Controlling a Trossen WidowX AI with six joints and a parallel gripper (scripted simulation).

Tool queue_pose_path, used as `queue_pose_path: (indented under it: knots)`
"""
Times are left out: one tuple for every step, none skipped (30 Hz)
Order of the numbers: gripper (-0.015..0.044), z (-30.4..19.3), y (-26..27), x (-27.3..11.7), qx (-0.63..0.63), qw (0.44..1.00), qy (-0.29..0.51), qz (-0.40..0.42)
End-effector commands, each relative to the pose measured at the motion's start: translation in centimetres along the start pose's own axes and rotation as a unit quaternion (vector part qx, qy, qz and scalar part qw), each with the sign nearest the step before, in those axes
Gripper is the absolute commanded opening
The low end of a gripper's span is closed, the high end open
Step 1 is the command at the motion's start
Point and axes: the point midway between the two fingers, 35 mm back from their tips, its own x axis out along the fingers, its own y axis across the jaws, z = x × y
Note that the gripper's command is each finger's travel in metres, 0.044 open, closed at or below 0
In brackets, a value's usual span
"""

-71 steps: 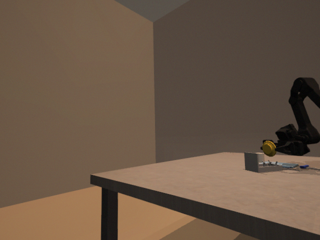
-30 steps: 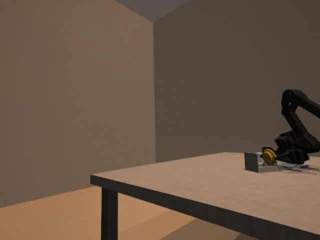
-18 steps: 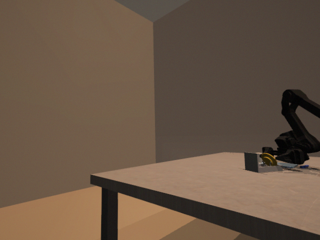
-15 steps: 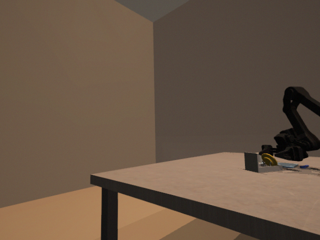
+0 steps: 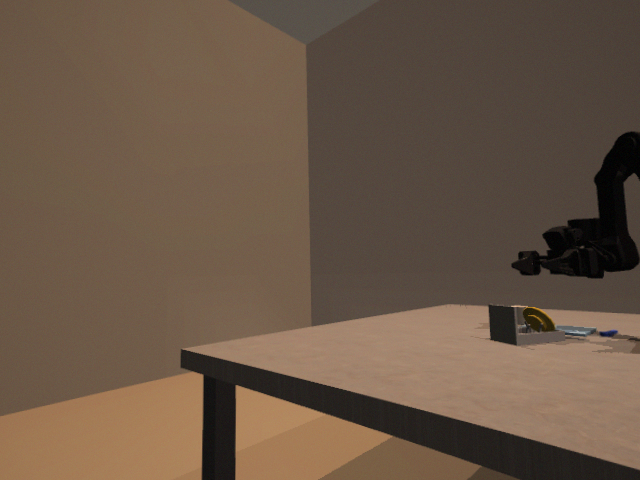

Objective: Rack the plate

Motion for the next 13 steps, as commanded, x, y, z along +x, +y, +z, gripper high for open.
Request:
queue_pose_path:
  knots:
    - [0.04,0.4,-1.5,0.1,0.019,1.0,0.001,-0.023]
    - [0.04,0.5,-2.1,0.2,0.029,0.999,0.003,-0.034]
    - [0.04,0.5,-2.8,0.2,0.039,0.998,0.005,-0.044]
    - [0.04,0.5,-3.4,0.3,0.049,0.997,0.007,-0.055]
    - [0.04,0.5,-4.1,0.3,0.06,0.996,0.009,-0.065]
    - [0.04,0.5,-4.7,0.3,0.07,0.995,0.012,-0.076]
    - [0.04,0.5,-5.3,0.4,0.08,0.993,0.016,-0.086]
    - [0.04,0.5,-5.8,0.4,0.092,0.991,0.019,-0.097]
    - [0.04,0.5,-6.4,0.4,0.105,0.988,0.023,-0.108]
    - [0.04,0.5,-6.9,0.4,0.117,0.986,0.026,-0.118]
    - [0.04,0.5,-7.4,0.4,0.129,0.983,0.031,-0.129]
    - [0.04,0.5,-7.9,0.3,0.141,0.98,0.035,-0.139]
    - [0.04,0.5,-8.4,0.3,0.153,0.976,0.04,-0.15]
